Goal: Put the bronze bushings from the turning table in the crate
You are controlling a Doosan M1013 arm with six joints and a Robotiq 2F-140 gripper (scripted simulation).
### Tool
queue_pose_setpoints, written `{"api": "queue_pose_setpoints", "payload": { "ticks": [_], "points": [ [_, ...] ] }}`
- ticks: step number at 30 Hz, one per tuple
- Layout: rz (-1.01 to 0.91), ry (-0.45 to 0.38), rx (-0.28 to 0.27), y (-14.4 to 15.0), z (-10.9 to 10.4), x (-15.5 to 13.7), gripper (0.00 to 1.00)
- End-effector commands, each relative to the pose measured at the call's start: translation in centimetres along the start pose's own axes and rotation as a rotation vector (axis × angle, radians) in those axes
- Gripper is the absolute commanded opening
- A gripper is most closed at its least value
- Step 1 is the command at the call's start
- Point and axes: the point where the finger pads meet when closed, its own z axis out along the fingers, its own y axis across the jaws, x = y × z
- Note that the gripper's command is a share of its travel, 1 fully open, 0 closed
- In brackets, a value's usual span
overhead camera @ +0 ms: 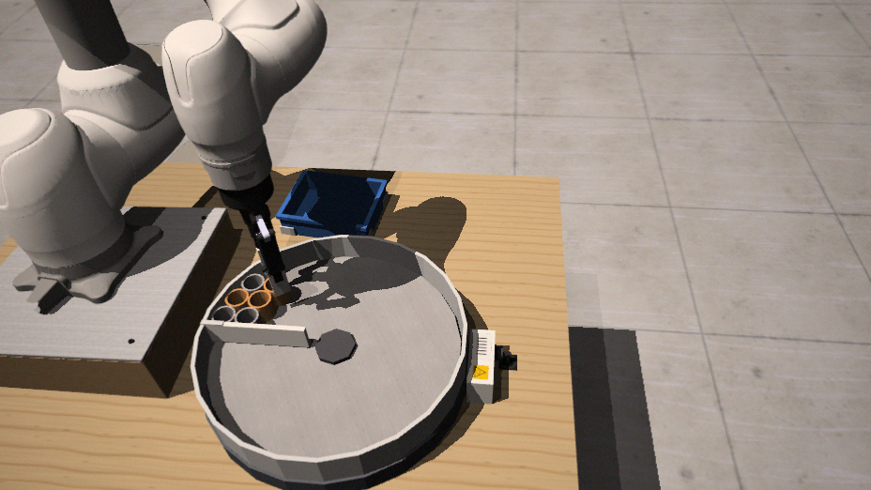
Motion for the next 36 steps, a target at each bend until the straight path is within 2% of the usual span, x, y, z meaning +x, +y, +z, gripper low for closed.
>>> {"api": "queue_pose_setpoints", "payload": {
  "ticks": [1,14,36],
  "points": [
    [0.000,0.000,0.000,0.0,0.4,0.0,0.28],
    [0.000,0.000,0.000,0.0,1.9,0.0,0.28],
    [0.000,0.000,0.000,0.0,1.9,0.0,0.28]
  ]
}}
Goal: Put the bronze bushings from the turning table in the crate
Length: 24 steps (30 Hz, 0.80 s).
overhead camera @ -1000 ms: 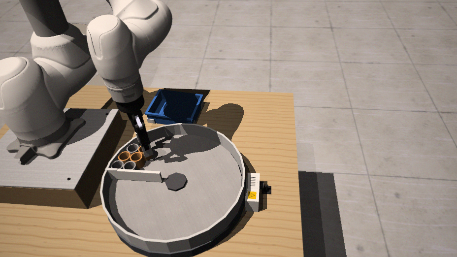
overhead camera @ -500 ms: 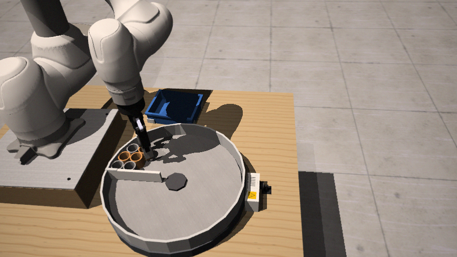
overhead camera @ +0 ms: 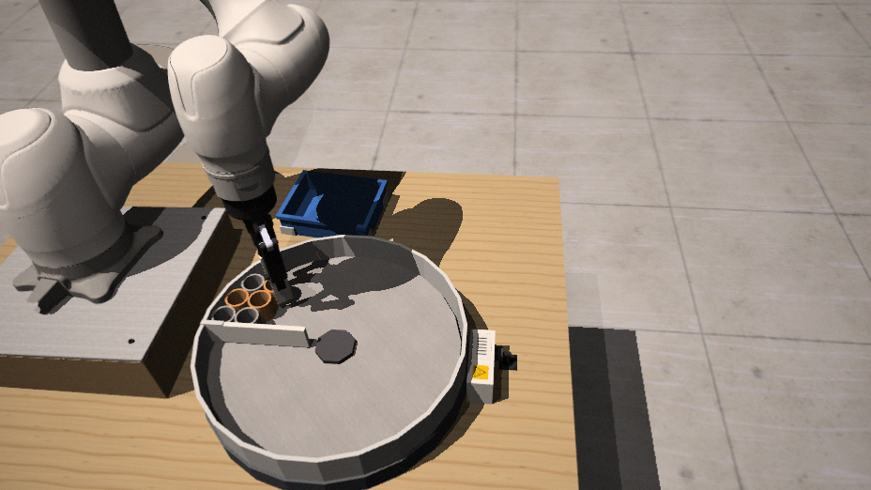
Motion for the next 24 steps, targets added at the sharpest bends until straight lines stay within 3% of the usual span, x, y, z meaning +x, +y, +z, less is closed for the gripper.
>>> {"api": "queue_pose_setpoints", "payload": {
  "ticks": [1,15,16,24],
  "points": [
    [0.000,0.000,0.000,0.00,0.00,0.00,0.28],
    [0.000,0.000,0.000,0.00,0.00,0.00,0.28],
    [0.000,0.000,0.000,0.00,0.00,0.00,0.00],
    [0.000,0.000,0.000,0.00,0.00,0.00,0.00]
  ]
}}
